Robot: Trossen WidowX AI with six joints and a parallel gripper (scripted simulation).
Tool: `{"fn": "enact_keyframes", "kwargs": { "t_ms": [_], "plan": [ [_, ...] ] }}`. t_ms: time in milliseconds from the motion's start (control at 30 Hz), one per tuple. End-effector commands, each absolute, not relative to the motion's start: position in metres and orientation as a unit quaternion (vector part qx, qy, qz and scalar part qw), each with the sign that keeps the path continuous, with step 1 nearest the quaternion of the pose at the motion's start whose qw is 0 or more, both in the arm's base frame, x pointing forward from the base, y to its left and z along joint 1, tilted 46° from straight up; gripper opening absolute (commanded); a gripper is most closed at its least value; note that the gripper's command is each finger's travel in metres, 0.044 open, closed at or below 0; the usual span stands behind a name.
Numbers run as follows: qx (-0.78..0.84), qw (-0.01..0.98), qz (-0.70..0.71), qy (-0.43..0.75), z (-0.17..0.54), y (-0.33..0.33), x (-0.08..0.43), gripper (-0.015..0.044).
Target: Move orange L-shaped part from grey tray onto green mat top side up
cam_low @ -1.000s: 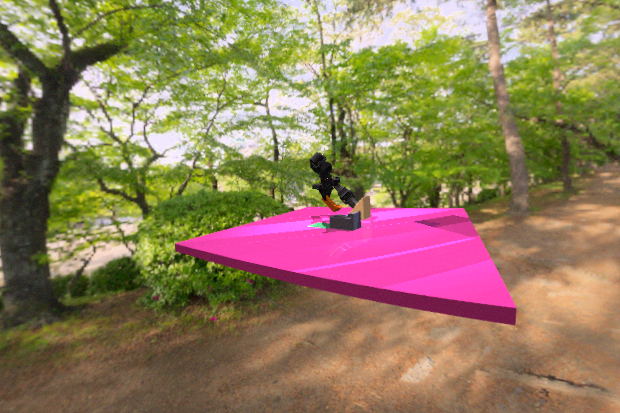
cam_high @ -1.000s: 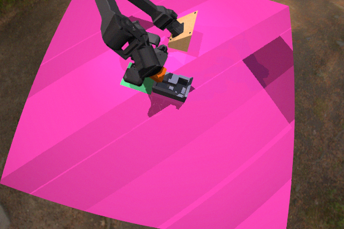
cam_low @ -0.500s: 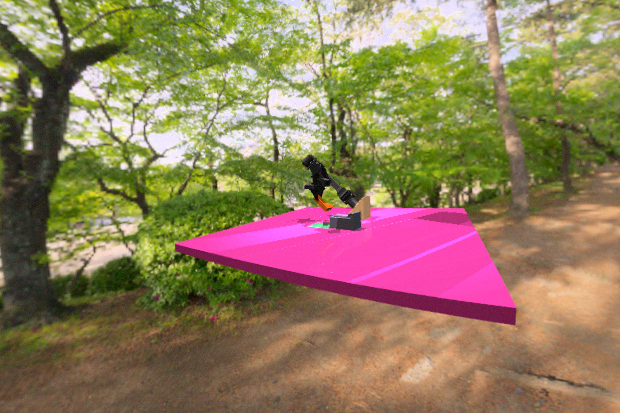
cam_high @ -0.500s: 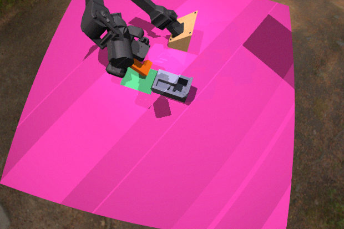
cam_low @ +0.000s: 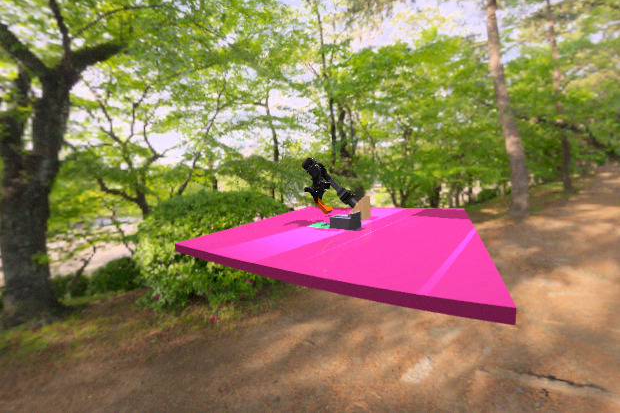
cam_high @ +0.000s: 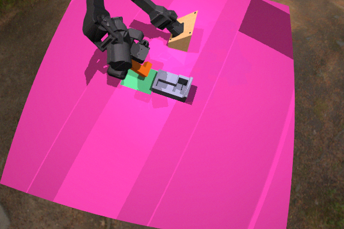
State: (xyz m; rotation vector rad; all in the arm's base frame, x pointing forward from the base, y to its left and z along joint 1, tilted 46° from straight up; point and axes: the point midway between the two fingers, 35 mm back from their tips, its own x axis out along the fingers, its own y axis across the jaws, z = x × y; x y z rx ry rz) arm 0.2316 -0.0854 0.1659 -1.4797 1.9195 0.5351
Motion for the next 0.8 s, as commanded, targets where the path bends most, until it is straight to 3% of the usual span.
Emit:
{"fn": "enact_keyframes", "kwargs": {
  "t_ms": [0, 767],
  "plan": [
    [-0.566, 0.321, 0.204, 0.731, 0.162, -0.09, 0.231, 0.0],
    [-0.567, 0.321, 0.203, 0.731, 0.138, -0.115, 0.225, 0.0]
  ]
}}
